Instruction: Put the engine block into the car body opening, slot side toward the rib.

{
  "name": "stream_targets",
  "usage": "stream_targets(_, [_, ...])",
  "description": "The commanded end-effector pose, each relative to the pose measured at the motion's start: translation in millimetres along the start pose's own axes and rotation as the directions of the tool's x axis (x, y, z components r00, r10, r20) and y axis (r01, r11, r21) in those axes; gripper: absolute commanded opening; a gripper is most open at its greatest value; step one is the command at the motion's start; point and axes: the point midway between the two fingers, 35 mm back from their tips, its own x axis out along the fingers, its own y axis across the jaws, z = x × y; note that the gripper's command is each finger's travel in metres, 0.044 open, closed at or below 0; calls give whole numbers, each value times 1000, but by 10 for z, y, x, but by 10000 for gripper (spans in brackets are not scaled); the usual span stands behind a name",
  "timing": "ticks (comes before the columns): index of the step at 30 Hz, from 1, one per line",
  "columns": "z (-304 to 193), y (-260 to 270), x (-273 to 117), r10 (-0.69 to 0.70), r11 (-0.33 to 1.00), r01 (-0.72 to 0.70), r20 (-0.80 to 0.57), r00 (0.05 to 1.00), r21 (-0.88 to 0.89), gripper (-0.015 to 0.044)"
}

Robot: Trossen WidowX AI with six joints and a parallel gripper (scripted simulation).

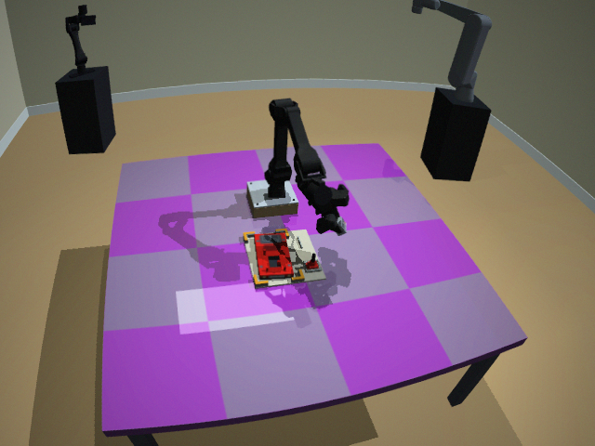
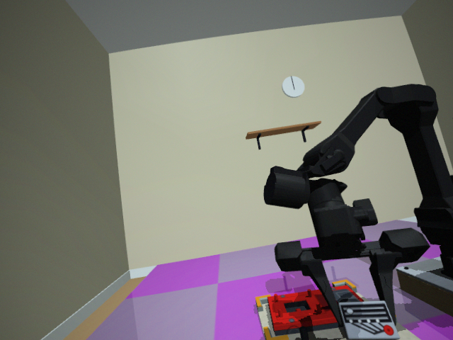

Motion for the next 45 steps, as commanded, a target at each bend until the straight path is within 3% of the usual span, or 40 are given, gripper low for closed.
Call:
stream_targets(1, [3, 9, -15, -3, 1000, 4, 57, 998, -17, 0])
stream_targets(8, [-6, 7, -9, -3, 1000, 4, 70, 998, -16, 0])
stream_targets(15, [-128, 3, 87, -1, 1000, 4, 190, 982, -17, 0])
stream_targets(45, [-605, -1, 673, 0, 1000, 4, 193, 981, -16, 0])
